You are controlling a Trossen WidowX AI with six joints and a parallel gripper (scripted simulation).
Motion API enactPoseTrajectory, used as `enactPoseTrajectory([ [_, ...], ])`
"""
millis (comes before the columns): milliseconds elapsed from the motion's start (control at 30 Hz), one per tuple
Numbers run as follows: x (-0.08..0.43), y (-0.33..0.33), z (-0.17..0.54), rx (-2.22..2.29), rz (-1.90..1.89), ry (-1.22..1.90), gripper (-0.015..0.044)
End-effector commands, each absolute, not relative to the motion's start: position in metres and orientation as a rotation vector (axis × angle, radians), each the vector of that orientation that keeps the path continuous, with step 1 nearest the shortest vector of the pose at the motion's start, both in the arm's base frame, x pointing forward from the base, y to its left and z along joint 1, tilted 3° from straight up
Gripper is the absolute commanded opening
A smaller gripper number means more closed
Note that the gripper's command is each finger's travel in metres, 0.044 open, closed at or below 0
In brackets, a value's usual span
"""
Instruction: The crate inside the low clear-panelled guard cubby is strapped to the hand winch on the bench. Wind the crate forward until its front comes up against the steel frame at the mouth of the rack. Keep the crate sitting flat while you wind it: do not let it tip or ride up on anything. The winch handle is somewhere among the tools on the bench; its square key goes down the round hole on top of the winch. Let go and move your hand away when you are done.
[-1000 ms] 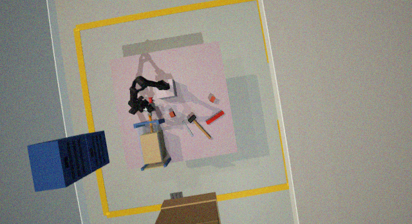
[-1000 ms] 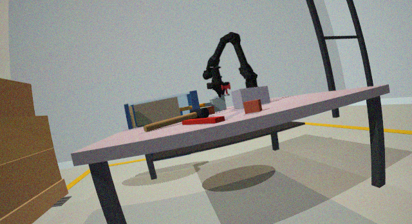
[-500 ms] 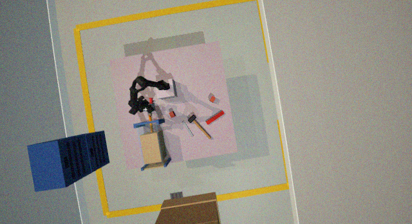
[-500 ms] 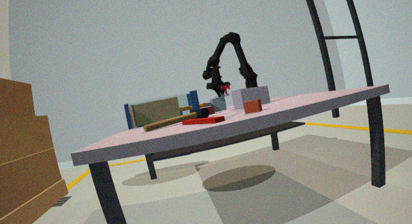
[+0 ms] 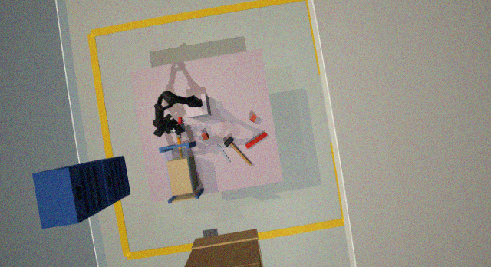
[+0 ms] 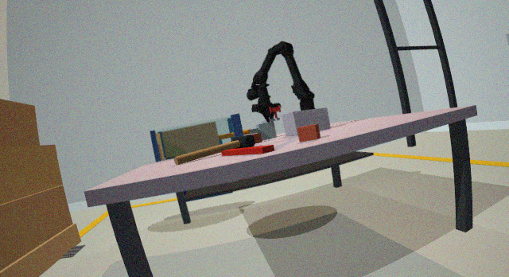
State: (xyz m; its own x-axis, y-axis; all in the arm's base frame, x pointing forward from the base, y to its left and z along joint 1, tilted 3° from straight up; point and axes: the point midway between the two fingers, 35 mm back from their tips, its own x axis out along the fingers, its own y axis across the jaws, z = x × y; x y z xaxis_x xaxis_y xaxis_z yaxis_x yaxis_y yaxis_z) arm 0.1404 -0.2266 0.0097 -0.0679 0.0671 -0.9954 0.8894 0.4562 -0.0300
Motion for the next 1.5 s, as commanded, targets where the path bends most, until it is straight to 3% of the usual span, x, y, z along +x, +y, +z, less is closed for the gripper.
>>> enactPoseTrajectory([
  [0, 0.1414, -0.2257, 0.0056, 0.908, -0.865, 1.485, 0.0000],
  [1467, 0.1376, -0.2276, 0.0057, 0.833, -0.794, 1.518, 0.0000],
])
